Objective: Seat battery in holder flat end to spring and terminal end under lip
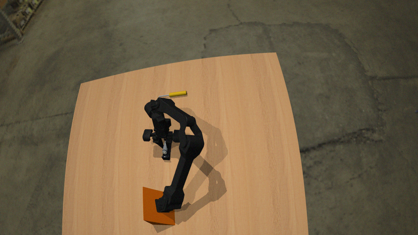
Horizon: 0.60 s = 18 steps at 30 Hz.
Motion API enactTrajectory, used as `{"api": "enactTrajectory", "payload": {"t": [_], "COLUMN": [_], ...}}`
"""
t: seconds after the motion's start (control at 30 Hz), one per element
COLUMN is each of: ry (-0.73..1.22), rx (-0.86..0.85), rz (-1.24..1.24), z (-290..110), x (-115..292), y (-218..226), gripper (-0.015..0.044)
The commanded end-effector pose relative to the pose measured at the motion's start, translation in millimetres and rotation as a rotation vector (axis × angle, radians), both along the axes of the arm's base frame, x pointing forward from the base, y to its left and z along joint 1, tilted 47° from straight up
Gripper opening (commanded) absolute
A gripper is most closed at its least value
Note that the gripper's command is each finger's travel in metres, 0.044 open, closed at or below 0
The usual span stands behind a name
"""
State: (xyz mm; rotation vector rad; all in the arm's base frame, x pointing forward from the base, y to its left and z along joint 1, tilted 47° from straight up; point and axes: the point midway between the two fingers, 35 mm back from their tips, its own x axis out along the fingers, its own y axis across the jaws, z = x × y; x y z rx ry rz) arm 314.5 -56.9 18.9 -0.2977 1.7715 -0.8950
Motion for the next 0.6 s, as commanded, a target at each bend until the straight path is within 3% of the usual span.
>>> {"api": "enactTrajectory", "payload": {"t": [0.0, 0.57], "ry": [-0.026, -0.079], "rx": [-0.007, -0.019], "rz": [0.022, 0.078], "z": [0.5, -1.5], "x": [2.4, -0.6], "y": [-1.4, -2.4], "gripper": [0.0072, 0.0072]}}
